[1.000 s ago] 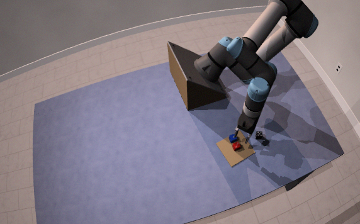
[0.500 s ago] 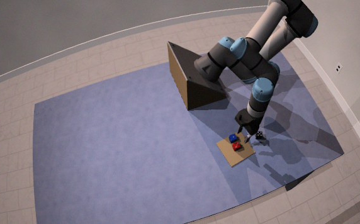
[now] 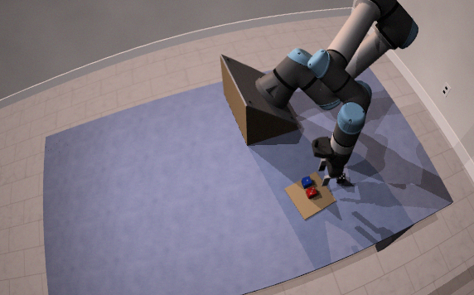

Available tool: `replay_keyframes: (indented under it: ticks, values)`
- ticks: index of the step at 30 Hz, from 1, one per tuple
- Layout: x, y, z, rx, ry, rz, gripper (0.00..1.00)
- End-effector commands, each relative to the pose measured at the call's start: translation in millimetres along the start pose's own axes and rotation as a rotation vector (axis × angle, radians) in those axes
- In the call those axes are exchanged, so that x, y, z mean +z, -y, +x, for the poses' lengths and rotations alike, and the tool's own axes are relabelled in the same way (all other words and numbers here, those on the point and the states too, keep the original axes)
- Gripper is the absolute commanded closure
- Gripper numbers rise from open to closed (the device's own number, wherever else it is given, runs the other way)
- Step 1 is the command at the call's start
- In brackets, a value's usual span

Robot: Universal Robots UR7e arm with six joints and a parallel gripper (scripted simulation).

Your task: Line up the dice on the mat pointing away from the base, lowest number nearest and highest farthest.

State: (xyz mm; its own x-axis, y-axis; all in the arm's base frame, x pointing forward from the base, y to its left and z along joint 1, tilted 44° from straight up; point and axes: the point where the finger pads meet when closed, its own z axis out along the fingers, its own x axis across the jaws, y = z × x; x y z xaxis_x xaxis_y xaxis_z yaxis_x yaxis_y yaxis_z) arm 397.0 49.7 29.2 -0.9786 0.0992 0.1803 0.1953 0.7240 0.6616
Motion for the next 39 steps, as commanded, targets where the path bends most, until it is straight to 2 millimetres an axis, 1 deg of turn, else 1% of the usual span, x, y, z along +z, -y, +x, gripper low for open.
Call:
replay_keyframes:
  ticks: [1, 4, 9, 11, 16, 18, 20, 34, 35, 37, 39]
  values:
    - [0, -7, 4, 0.174, 0.001, 0.0, 0.0]
    - [0, -7, 4, 0.182, 0.001, 0.0, 0.0]
    - [0, -16, 9, 0.388, 0.001, 0.0, 0.0]
    - [0, -18, 10, 0.428, 0.001, 0.0, 0.0]
    - [1, -27, 14, 0.622, 0.001, -0.001, 0.0]
    - [1, -29, 15, 0.665, 0.001, -0.001, 0.0]
    - [1, -29, 15, 0.665, 0.001, -0.001, 0.0]
    - [2, -57, 24, 1.149, -0.001, -0.002, 0.0]
    - [2, -58, 24, 1.179, -0.001, -0.002, 0.0]
    - [2, -58, 24, 1.179, -0.001, -0.002, 0.0]
    - [2, -62, 25, 1.236, -0.001, -0.002, 0.0]
